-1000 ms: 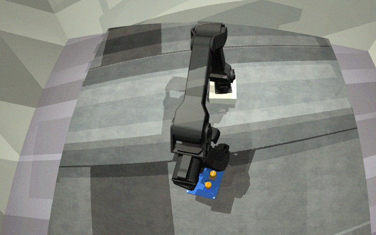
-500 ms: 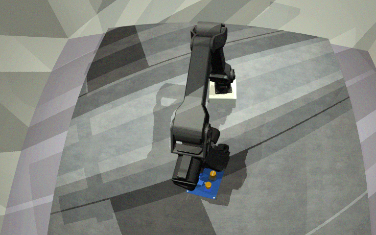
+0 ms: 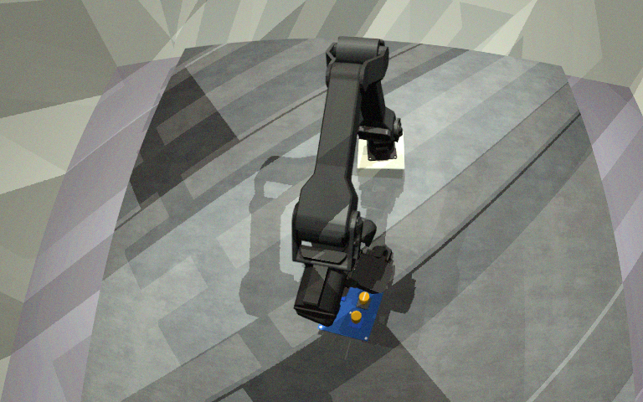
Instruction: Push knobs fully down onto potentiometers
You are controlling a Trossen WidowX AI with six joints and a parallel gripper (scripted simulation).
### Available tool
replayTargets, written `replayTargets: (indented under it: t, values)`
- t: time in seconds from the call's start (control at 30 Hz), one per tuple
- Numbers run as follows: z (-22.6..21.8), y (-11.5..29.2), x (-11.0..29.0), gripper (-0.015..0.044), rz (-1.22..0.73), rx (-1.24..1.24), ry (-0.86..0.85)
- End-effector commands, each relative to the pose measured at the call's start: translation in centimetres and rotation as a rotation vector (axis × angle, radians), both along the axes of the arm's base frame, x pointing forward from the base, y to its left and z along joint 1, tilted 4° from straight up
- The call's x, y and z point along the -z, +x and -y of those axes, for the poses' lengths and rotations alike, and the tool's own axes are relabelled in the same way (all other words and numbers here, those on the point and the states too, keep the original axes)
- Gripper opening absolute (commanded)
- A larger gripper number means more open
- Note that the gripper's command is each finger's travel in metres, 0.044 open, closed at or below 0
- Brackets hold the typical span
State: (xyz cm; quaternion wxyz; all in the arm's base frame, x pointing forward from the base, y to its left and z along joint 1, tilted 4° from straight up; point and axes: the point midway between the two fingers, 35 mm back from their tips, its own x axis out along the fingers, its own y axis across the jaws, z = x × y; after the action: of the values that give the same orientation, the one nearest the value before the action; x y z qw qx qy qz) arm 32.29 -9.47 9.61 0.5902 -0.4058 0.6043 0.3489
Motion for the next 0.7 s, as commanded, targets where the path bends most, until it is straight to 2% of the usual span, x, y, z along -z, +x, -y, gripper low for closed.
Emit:
replayTargets:
  t: [0.0,0.67]
  values:
    - [0.10,-0.03,0.53,0.0000,-0.006,-0.004,-0.003]
    - [0.15,-0.02,1.16,0.0000,-0.006,-0.004,-0.003]
